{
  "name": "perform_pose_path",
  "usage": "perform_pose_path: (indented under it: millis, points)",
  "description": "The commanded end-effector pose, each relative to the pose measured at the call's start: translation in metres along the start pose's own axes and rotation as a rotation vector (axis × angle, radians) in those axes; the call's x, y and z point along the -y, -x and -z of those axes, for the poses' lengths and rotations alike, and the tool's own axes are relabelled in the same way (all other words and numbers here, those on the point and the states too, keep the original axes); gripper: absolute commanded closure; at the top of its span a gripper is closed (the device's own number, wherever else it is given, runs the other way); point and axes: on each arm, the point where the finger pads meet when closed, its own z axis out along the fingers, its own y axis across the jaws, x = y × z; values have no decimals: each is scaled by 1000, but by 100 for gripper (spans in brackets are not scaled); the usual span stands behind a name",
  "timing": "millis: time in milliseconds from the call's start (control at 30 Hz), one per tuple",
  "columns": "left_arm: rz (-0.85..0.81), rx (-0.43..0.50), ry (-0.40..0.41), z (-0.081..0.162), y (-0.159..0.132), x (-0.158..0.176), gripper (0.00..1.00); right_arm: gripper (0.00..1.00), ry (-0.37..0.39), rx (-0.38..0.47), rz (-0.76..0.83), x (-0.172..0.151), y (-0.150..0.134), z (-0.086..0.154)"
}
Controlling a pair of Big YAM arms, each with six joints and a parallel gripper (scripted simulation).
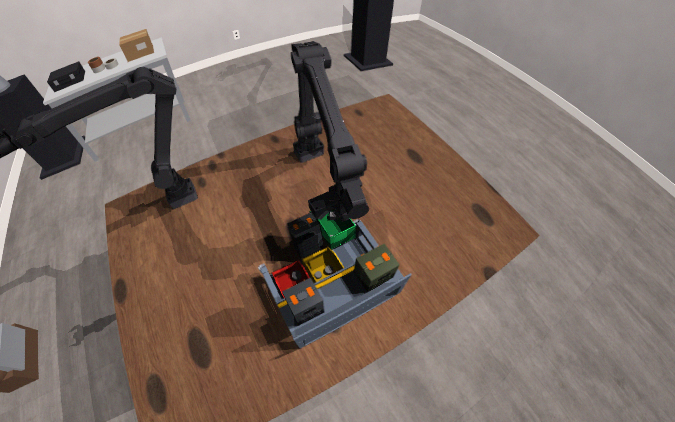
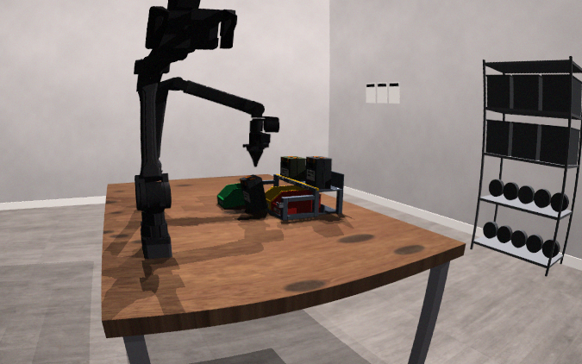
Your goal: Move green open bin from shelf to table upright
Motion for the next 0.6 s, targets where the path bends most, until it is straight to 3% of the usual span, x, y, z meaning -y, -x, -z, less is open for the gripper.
perform_pose_path:
  millis: [0, 567]
  points:
    - [16, 2, -4, 5, -5, 4, 100, 0, -7, 53, 9, 5, 19, 7]
    - [19, 2, 0, 5, -5, 3, 100, 0, -7, 53, 9, 5, 19, 7]
